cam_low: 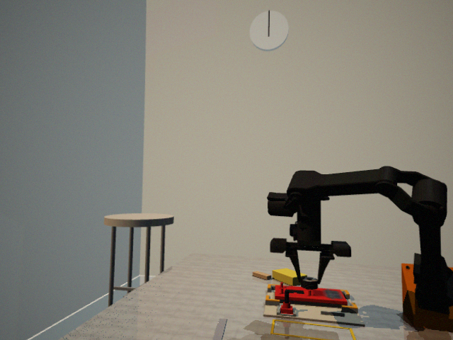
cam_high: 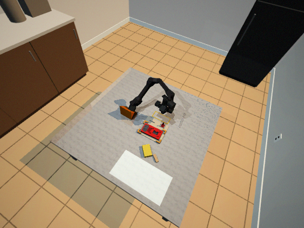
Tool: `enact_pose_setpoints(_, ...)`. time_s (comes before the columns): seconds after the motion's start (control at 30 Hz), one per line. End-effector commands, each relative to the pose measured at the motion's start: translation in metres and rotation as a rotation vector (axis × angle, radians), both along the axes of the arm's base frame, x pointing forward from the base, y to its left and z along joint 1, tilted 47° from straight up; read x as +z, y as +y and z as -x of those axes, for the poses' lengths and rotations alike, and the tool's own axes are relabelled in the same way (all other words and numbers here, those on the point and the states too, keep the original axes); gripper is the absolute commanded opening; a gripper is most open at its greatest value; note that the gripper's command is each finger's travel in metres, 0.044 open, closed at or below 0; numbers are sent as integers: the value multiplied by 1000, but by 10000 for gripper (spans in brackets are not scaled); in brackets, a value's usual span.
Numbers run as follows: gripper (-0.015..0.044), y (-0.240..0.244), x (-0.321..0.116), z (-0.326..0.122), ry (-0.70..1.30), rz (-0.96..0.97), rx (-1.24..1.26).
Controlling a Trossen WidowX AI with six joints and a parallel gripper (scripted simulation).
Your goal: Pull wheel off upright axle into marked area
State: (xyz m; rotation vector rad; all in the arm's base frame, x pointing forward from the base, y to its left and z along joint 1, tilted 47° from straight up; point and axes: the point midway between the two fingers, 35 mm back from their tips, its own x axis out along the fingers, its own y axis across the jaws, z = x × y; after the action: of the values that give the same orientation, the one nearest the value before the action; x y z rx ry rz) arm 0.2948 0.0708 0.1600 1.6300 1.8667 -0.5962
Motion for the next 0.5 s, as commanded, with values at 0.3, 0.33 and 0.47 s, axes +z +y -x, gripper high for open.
enact_pose_setpoints(0.3, 0, 16, -8, 7, -1, -2, -5)
enact_pose_setpoints(0.33, 0, 17, -9, 7, -1, -2, -5)
enact_pose_setpoints(0.47, 0, 27, -19, 6, -2, 0, -6)
